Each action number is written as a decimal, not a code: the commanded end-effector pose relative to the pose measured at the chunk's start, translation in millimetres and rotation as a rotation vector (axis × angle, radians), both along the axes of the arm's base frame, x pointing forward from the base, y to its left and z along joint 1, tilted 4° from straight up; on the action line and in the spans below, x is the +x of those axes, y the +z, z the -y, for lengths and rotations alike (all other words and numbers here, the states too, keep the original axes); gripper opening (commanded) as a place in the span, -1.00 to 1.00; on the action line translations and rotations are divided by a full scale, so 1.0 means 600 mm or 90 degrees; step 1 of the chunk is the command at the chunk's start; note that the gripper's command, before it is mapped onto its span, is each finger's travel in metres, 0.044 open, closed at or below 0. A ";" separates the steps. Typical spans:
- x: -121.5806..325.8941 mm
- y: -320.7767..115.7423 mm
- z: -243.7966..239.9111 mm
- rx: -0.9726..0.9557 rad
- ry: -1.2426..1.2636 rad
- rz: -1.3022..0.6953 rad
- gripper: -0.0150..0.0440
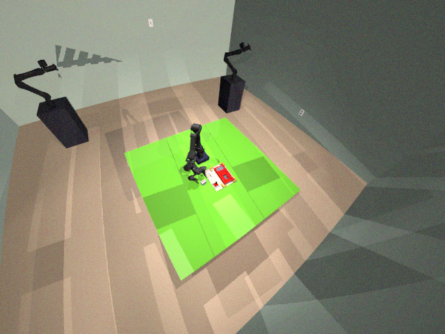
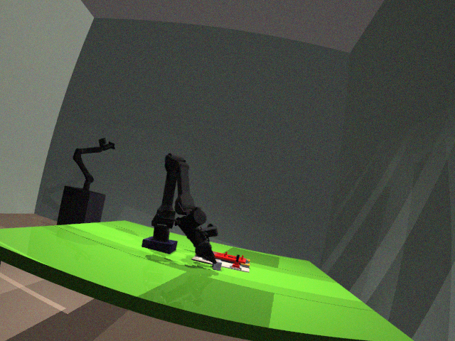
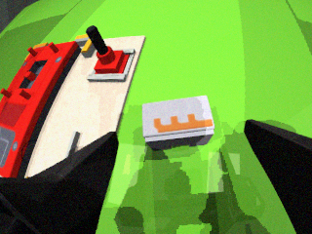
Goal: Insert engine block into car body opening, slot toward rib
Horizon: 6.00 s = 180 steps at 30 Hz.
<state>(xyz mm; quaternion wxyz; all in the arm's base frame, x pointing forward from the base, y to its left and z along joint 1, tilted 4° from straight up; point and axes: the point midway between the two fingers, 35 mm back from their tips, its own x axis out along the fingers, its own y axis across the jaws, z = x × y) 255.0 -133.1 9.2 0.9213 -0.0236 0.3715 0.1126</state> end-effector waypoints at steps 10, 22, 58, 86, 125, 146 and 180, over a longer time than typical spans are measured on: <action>0.035 0.006 0.001 -0.026 -0.003 -0.244 1.00; 0.040 0.055 -0.015 -0.131 0.014 -0.476 1.00; 0.064 0.000 -0.022 -0.163 0.019 -0.520 1.00; 0.063 -0.017 -0.017 -0.162 0.006 -0.517 -0.16; 0.075 0.166 -0.024 -0.162 0.014 -0.518 -0.49; 0.066 0.165 -0.025 -0.157 0.019 -0.493 -0.49; 0.027 0.140 -0.013 -0.047 0.014 -0.032 -0.49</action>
